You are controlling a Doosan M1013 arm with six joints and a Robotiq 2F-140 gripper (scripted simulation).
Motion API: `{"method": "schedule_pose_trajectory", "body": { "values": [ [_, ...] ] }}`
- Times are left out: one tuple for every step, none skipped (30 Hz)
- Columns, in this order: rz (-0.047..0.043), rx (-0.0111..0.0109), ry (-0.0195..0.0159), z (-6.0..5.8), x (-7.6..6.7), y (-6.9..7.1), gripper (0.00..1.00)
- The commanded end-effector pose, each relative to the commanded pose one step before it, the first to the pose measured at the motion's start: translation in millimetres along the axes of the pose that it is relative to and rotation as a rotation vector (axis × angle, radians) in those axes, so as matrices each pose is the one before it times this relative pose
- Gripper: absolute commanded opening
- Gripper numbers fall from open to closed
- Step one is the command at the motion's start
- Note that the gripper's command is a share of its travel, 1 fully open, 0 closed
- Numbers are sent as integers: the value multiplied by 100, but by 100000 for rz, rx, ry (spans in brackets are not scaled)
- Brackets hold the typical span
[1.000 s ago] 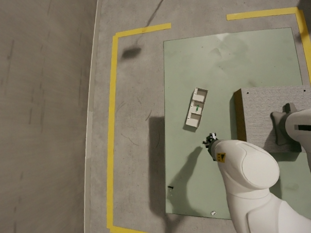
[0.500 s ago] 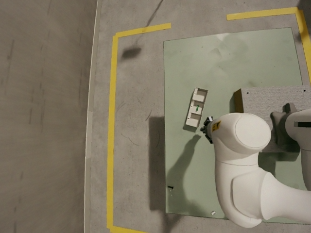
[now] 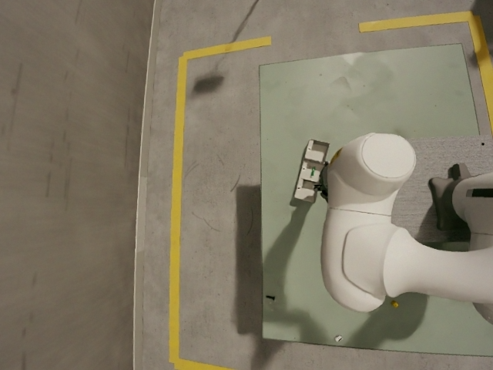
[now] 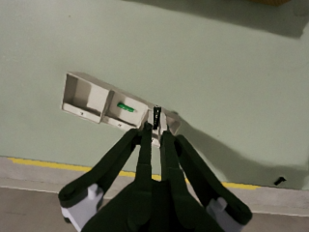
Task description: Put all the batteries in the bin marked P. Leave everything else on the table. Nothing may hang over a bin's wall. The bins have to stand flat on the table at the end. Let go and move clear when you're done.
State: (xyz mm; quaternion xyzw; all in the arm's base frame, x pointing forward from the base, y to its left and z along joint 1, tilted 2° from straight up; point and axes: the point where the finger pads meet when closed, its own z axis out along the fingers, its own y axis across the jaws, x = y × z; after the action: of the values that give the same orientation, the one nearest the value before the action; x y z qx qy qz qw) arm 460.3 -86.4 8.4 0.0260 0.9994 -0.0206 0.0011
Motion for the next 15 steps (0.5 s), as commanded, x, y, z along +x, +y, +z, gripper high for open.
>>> {"method": "schedule_pose_trajectory", "body": {
  "values": [
    [15724, 148, -69, -37, -439, -2522, 15],
    [3605, -50, -9, 0, -179, -574, 15],
    [3527, -50, -9, -1, -199, -567, 15],
    [3543, -49, -9, -1, -219, -561, 15],
    [3557, -46, -9, -1, -240, -546, 15],
    [0, 0, 0, 0, 0, 0, 15],
    [0, 0, 0, 0, 0, 0, 15],
    [10358, 47, -12, -1, -257, -545, 15],
    [2400, -79, -7, -1, -313, -509, 15],
    [2328, -78, -1, -2, -325, -505, 15],
    [3350, -68, 2, -1, -112, -166, 15],
    [3652, -63, -2, 0, 0, 0, 15],
    [3561, -62, -4, 0, 0, 0, 15],
    [3409, -70, 1, 0, 0, 0, 15],
    [3326, -84, 11, 0, 0, 0, 15]
  ]
}}
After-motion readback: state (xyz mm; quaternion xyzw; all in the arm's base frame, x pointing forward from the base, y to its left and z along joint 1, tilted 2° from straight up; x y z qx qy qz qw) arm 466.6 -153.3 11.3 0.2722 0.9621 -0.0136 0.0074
